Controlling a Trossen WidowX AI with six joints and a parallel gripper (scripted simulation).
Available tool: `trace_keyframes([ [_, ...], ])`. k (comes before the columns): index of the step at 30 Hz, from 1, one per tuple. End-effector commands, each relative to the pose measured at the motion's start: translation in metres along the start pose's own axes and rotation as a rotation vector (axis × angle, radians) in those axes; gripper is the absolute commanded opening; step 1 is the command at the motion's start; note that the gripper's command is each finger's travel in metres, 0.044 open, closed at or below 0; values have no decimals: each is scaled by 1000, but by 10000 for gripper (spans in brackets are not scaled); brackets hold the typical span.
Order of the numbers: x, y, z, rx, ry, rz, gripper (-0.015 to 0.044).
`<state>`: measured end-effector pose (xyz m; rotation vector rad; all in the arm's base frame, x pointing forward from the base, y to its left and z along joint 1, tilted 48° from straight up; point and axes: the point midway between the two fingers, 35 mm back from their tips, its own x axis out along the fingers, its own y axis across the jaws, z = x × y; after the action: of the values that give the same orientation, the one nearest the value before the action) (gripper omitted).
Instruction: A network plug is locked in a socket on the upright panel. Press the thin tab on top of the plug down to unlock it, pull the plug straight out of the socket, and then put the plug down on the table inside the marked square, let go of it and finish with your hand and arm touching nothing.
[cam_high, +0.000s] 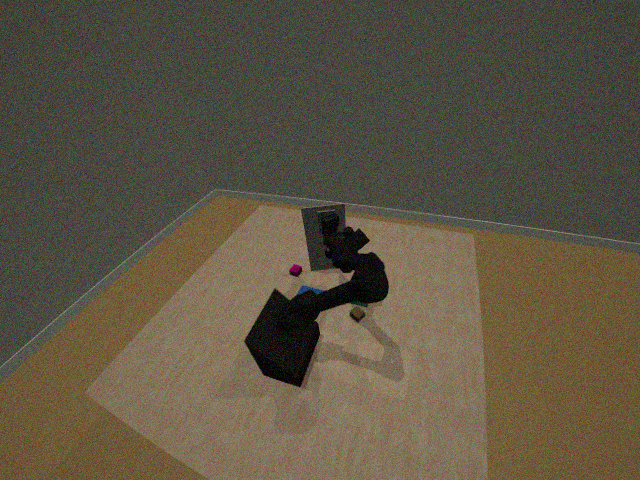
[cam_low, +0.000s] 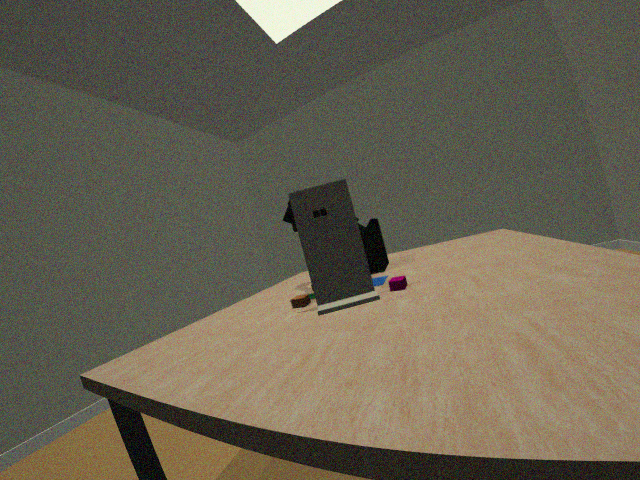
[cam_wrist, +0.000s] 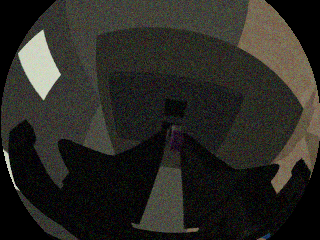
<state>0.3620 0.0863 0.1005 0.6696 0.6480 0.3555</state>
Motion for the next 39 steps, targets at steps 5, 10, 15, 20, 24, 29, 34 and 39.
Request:
trace_keyframes([
  [5, 0, 0, 2, 3, -6, -3, 9],
  [10, 0, 0, 2, 3, -6, -3, 0],
  [15, -2, 0, 1, 3, -6, -3, 0],
  [20, -4, 0, 0, 3, -6, -3, 0],
  [24, -6, 0, -1, 3, -6, -3, 0],
  [29, -8, 0, -2, 3, -6, -3, 0],
  [34, -11, 0, -2, 3, -5, -3, 0],
  [39, -13, 0, -3, 3, -5, -3, 0],
])
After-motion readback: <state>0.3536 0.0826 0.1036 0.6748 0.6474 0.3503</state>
